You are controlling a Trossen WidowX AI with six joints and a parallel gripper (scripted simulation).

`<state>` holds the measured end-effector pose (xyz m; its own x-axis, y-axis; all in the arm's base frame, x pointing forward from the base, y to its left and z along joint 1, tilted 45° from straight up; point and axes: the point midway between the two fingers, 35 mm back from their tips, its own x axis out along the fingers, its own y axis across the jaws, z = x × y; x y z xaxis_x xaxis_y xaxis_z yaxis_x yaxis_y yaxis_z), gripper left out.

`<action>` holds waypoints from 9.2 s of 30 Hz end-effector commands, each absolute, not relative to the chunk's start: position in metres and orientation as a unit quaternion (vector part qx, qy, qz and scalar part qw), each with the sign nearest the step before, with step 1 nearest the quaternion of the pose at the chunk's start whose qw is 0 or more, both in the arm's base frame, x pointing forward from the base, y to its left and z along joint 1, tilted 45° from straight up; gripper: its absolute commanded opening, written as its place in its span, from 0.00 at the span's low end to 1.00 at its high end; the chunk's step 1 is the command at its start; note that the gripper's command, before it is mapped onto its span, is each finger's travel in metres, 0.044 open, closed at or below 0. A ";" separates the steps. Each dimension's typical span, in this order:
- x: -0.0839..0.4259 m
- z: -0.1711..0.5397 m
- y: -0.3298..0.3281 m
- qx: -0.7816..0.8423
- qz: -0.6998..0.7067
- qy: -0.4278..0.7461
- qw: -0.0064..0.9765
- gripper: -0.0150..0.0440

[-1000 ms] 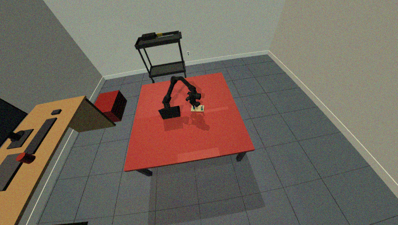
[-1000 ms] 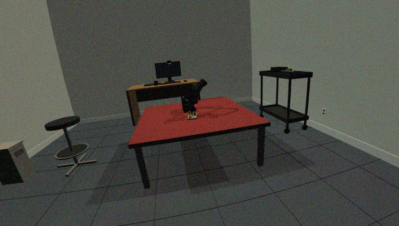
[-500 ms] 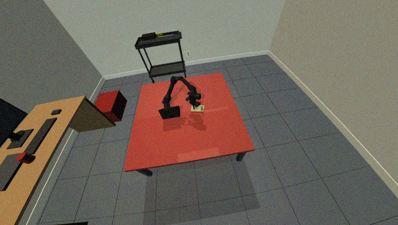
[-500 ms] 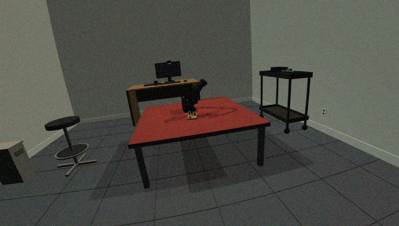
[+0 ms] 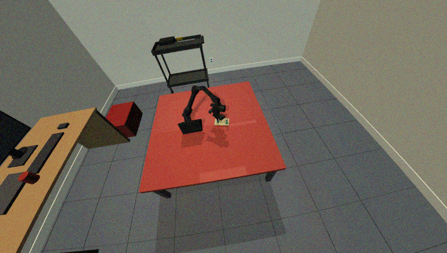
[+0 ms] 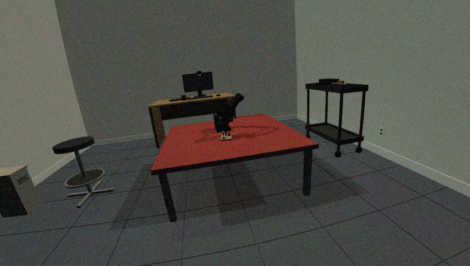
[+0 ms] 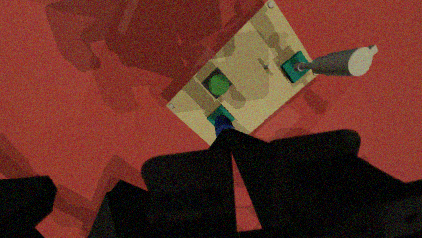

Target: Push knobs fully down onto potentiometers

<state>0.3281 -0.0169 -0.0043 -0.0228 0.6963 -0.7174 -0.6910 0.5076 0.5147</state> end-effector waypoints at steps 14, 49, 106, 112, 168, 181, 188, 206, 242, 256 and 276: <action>0.328 -0.009 -0.010 0.003 0.499 0.515 0.696 0.25; 0.328 -0.011 -0.007 0.003 0.499 0.515 0.696 0.25; 0.327 -0.015 -0.003 0.003 0.500 0.515 0.696 0.25; 0.327 -0.015 -0.003 0.003 0.500 0.515 0.696 0.25; 0.329 0.002 -0.023 0.005 0.490 0.518 0.701 0.52; 0.358 0.010 -0.046 -0.123 0.552 0.432 0.703 0.25; 0.373 0.012 -0.053 -0.204 0.603 0.362 0.681 0.25; 0.406 0.015 -0.067 -0.392 0.693 0.157 0.584 0.25; 0.425 0.010 -0.071 -0.509 0.716 -0.011 0.478 0.25; 0.425 -0.003 -0.058 -0.509 0.716 -0.011 0.478 0.25; 0.425 -0.005 -0.056 -0.509 0.716 -0.011 0.478 0.25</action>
<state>0.4248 -0.0592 -0.0045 -0.0226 0.6927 -0.7209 -0.6701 -0.5456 -0.5033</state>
